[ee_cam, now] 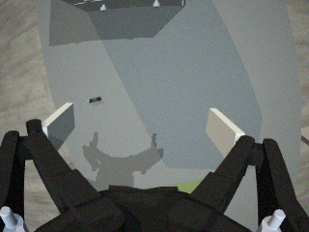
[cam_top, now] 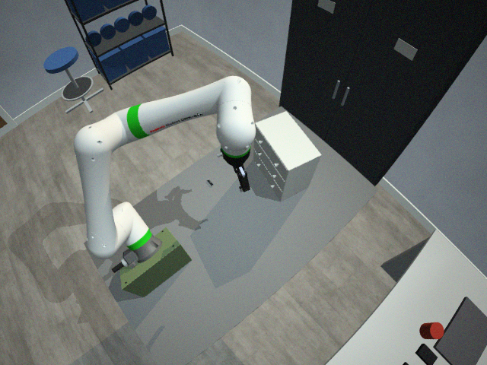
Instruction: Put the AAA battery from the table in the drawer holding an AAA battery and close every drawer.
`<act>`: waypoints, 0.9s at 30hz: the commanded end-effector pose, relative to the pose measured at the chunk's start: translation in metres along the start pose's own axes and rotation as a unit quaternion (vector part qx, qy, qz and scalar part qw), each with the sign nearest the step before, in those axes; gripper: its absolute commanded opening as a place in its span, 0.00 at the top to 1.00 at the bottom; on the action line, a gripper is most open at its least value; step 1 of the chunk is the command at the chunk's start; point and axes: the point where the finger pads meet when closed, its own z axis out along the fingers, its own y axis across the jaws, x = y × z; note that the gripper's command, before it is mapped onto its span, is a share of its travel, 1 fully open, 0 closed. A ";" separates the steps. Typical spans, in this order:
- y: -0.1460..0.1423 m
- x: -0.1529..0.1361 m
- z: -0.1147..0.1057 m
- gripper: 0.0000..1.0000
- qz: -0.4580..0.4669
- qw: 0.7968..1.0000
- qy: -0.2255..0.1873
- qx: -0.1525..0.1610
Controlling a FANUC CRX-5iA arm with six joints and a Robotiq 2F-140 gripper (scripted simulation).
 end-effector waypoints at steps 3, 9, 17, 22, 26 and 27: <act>-0.023 -0.023 -0.002 0.00 -0.115 0.990 -0.033 -0.071; -0.023 -0.023 -0.002 0.00 -0.144 0.985 -0.042 -0.089; -0.023 -0.023 -0.002 0.00 -0.144 0.985 -0.042 -0.089; -0.022 -0.023 0.002 0.00 -0.141 0.985 -0.041 -0.089; -0.019 -0.023 0.016 0.00 -0.129 0.987 -0.040 -0.089; -0.018 -0.023 0.021 0.00 -0.124 0.987 -0.040 -0.090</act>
